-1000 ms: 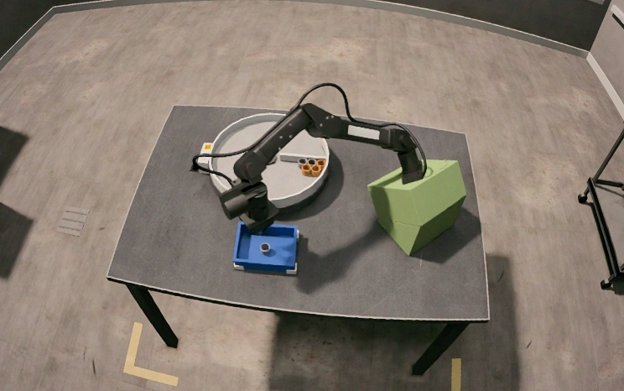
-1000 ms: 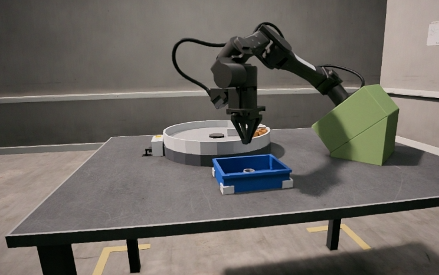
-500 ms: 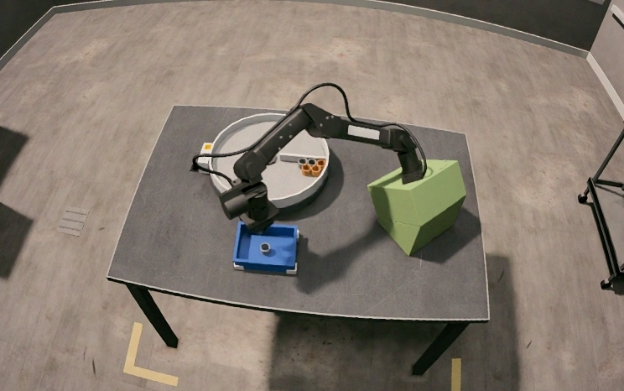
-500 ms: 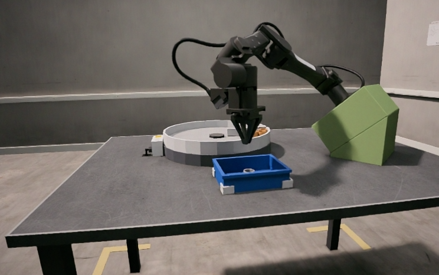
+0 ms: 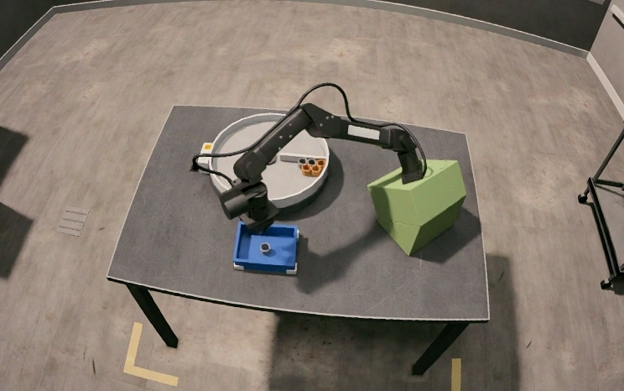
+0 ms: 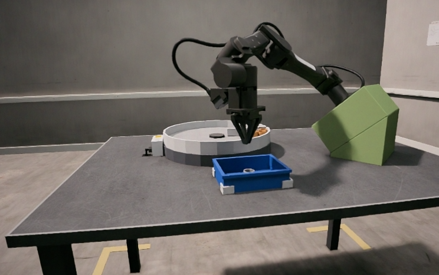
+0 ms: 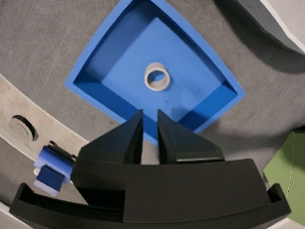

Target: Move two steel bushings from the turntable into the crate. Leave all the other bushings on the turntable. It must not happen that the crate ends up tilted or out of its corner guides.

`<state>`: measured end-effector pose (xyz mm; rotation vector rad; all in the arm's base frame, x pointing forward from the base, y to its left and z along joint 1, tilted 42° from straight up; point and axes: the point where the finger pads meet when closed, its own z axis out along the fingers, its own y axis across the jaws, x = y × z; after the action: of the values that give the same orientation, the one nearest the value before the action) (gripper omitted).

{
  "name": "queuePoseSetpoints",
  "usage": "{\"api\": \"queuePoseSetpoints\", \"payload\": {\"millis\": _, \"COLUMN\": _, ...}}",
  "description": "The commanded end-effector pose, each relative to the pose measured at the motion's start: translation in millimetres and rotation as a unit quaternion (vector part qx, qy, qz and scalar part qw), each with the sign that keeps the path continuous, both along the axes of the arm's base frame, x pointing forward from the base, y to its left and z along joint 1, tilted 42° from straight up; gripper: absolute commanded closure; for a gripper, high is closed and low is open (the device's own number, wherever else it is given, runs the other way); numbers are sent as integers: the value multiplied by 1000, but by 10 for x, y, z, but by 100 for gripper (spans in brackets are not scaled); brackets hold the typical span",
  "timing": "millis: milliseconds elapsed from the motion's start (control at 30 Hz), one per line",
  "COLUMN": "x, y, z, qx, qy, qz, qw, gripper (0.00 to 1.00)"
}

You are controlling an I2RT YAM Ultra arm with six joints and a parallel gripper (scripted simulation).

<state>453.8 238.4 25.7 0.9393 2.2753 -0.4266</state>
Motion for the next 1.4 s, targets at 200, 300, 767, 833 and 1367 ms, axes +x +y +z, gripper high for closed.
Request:
{"api": "queuePoseSetpoints", "payload": {"millis": 200, "x": -70, "y": -147, "z": 211, "qx": 0, "qy": -9, "qz": 8, "qw": 1000, "gripper": 87}}
{"api": "queuePoseSetpoints", "payload": {"millis": 300, "x": -134, "y": -304, "z": 270, "qx": 0, "qy": -9, "qz": 8, "qw": 1000, "gripper": 87}}
{"api": "queuePoseSetpoints", "payload": {"millis": 767, "x": -614, "y": -1556, "z": 775, "qx": 5, "qy": -5, "qz": 8, "qw": 1000, "gripper": 87}}
{"api": "queuePoseSetpoints", "payload": {"millis": 833, "x": -706, "y": -1811, "z": 884, "qx": 5, "qy": -5, "qz": 8, "qw": 1000, "gripper": 87}}
{"api": "queuePoseSetpoints", "payload": {"millis": 1367, "x": -1104, "y": -2883, "z": 1346, "qx": 2, "qy": -7, "qz": 8, "qw": 1000, "gripper": 87}}
